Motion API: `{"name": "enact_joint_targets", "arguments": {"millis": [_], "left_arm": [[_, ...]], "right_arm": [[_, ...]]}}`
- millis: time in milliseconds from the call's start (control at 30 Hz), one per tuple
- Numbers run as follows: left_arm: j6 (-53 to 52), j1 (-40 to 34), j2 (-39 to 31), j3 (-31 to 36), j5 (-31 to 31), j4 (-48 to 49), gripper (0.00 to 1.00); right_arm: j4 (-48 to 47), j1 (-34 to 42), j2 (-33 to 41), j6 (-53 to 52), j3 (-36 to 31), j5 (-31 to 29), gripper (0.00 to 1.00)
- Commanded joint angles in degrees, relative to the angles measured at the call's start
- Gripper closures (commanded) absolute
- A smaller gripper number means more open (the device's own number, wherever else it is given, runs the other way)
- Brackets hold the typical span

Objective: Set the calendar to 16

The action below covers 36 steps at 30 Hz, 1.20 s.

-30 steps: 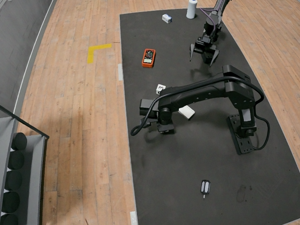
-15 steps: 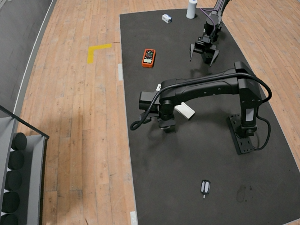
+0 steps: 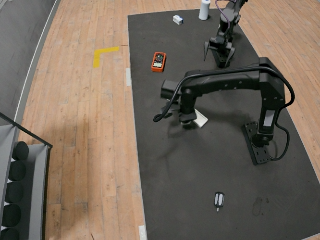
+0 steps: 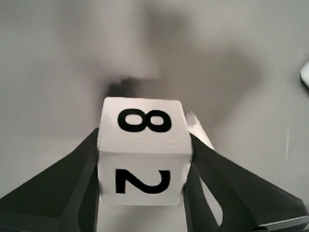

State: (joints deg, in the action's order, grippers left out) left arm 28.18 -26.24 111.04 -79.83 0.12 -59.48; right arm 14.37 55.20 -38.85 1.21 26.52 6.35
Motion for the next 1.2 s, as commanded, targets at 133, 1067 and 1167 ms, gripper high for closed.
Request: {"name": "enact_joint_targets", "arguments": {"millis": [133, 1067, 1167], "left_arm": [[9.5, -9.5, -5.0, 5.0, -0.3, 1.3, 0.65], [-37.3, -11.9, -5.0, 4.9, -0.9, 1.7, 0.65], [-41.9, -11.9, -5.1, 5.0, -0.8, 1.8, 0.65]], "right_arm": [[26.3, -1.5, 6.3, 0.3, 16.6, 0.6, 0.00], [39.1, -3.6, 5.8, 2.3, 30.1, 2.0, 0.00], [39.1, -3.6, 5.8, 2.3, 30.1, 2.0, 0.00]]}}
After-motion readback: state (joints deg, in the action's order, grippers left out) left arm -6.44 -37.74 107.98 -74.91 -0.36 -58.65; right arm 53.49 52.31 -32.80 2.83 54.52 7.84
